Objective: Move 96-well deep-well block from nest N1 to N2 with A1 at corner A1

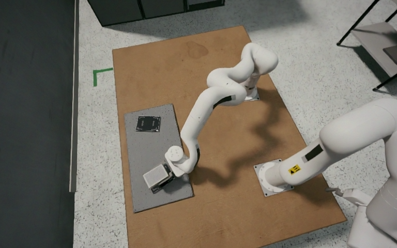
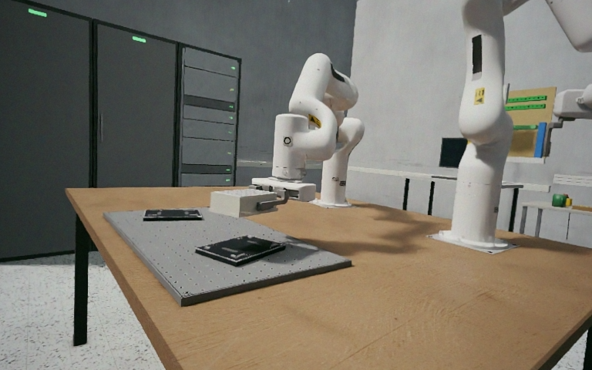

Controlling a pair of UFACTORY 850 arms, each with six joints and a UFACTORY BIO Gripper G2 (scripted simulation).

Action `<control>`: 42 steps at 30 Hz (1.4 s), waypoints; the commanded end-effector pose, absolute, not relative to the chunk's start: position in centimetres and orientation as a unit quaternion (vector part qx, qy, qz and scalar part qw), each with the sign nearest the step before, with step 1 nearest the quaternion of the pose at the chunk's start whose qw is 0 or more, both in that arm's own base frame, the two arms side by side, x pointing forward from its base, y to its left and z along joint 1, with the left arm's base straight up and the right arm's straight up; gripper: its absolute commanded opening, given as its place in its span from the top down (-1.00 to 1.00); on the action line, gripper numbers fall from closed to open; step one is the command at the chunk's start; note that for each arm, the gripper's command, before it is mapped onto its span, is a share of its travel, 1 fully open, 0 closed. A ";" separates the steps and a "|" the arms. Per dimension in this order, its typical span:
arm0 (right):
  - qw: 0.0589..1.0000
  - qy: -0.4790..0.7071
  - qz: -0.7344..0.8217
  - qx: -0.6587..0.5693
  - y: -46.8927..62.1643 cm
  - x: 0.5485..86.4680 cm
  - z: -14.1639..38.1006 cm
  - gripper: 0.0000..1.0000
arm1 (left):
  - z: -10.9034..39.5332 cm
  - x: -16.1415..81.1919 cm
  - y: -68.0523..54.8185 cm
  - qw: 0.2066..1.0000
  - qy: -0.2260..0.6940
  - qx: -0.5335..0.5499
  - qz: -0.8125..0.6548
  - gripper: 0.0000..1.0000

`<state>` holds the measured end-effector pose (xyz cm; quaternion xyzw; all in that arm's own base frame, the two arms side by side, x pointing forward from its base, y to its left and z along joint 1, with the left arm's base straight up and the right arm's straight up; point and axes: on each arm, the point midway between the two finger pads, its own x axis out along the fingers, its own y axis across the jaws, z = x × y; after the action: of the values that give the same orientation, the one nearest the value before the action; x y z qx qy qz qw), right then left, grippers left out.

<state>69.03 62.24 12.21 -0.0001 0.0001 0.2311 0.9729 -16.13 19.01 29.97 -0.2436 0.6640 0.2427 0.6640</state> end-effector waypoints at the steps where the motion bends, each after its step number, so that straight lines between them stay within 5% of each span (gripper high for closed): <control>1: 0.973 -0.001 0.231 0.001 62.3 69.1 12.4 1.00 | 30.0 -16.1 19.1 0.664 0.664 -0.243 0.243 -1.00; 42: 0.973 -0.001 0.231 0.001 62.2 69.1 9.7 1.00 | 30.0 -16.1 19.1 0.664 0.664 -0.243 0.243 -1.00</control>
<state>69.01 62.09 10.03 -0.0002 0.0003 0.2311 0.9729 -16.13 19.01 29.97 -0.2436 0.6640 0.2427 0.6640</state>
